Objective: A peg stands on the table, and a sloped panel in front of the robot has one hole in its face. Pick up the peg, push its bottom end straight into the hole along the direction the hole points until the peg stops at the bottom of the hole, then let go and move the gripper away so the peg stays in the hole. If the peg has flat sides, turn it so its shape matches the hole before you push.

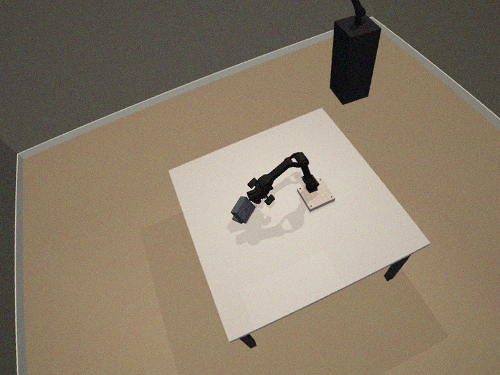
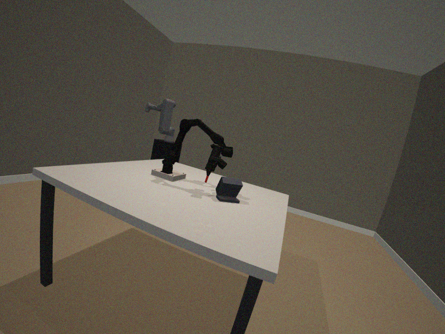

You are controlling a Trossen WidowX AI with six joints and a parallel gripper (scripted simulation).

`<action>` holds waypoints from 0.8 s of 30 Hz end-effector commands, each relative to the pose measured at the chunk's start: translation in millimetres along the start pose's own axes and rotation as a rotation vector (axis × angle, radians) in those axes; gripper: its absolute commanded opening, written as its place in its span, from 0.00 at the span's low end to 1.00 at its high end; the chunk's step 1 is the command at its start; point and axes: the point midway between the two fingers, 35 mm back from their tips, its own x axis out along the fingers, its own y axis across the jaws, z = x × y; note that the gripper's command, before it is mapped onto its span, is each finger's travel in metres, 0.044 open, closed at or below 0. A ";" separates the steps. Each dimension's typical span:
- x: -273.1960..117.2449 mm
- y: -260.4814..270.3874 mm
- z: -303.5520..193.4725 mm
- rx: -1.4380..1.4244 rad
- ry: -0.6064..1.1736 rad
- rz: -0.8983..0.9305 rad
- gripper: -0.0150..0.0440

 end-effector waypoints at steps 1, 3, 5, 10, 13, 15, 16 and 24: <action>-2.1 2.5 4.2 -0.003 -0.005 -0.021 0.25; -3.4 3.7 6.1 -0.006 -0.008 -0.031 0.25; -4.6 5.0 8.0 -0.010 -0.011 -0.041 0.25; -7.8 8.2 12.7 -0.018 -0.019 -0.066 0.25; -9.8 10.2 15.5 -0.023 -0.024 -0.081 0.25; -11.2 11.6 17.3 -0.026 -0.027 -0.091 0.25; -11.8 12.3 18.3 -0.028 -0.029 -0.096 0.25; -17.5 18.0 25.6 -0.040 -0.044 -0.136 0.25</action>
